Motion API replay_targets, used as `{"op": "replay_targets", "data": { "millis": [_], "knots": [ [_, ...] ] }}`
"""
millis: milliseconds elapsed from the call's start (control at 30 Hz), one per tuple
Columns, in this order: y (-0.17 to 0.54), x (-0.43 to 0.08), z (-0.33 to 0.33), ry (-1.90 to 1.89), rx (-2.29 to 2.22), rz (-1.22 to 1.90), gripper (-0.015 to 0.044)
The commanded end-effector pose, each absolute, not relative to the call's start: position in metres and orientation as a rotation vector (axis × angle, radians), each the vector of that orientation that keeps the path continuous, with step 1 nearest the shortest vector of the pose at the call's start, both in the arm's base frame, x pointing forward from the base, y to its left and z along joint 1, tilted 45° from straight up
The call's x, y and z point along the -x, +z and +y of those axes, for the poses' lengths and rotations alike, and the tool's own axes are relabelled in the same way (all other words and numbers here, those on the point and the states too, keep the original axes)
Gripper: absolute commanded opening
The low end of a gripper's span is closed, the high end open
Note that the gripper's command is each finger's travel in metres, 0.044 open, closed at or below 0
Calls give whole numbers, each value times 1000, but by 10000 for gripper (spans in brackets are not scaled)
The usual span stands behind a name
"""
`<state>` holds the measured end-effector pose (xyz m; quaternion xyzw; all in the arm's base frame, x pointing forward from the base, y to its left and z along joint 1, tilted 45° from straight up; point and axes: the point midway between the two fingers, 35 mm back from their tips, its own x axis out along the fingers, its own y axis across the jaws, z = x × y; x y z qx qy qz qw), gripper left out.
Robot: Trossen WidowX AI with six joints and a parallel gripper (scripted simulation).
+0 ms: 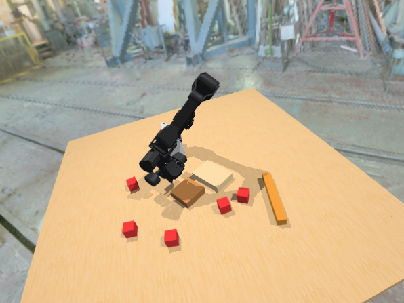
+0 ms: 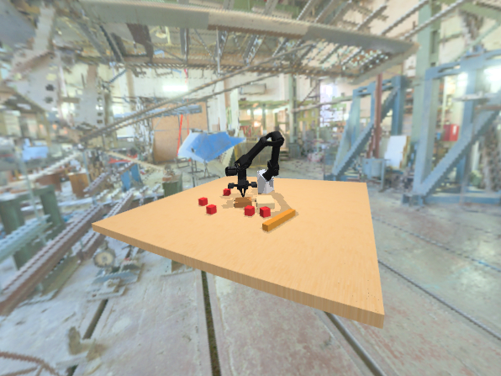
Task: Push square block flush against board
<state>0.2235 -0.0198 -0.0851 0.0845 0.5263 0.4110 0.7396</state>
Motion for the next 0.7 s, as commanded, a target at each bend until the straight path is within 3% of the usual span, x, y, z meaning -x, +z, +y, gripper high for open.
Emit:
{"op": "replay_targets", "data": {
  "millis": [0,200,667],
  "knots": [
    [-84,-224,-21,902,-185,1155,0],
    [-47,-218,-57,908,-185,1165,0],
    [-50,-245,-64,722,-430,1289,0]
  ]
}}
